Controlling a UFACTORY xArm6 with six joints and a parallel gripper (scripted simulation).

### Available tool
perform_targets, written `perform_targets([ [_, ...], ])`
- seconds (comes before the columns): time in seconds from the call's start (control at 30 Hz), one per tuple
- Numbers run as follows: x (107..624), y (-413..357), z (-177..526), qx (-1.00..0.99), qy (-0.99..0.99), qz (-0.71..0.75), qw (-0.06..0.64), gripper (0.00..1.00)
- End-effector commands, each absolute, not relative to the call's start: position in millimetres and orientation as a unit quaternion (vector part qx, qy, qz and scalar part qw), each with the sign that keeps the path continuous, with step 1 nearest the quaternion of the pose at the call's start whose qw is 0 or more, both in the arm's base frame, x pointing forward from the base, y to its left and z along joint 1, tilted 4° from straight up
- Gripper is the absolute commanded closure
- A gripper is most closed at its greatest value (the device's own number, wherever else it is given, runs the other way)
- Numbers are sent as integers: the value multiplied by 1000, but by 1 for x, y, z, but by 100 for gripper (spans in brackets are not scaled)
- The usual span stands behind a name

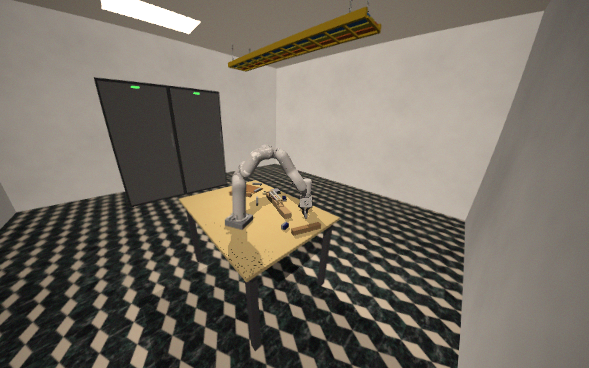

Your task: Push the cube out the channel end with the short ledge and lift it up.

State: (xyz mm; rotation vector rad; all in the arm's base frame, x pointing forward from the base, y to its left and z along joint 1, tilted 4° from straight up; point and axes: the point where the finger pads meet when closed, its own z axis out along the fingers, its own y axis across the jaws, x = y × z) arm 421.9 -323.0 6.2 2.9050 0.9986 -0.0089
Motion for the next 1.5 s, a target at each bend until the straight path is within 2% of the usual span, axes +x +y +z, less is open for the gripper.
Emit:
perform_targets([
  [0.0,423,-324,8,945,325,-2,37,100],
  [1.07,423,-324,9,945,325,-2,37,100],
  [1.27,423,-322,32,945,325,-2,37,100],
  [1.47,421,-317,100,945,325,-2,37,100],
])
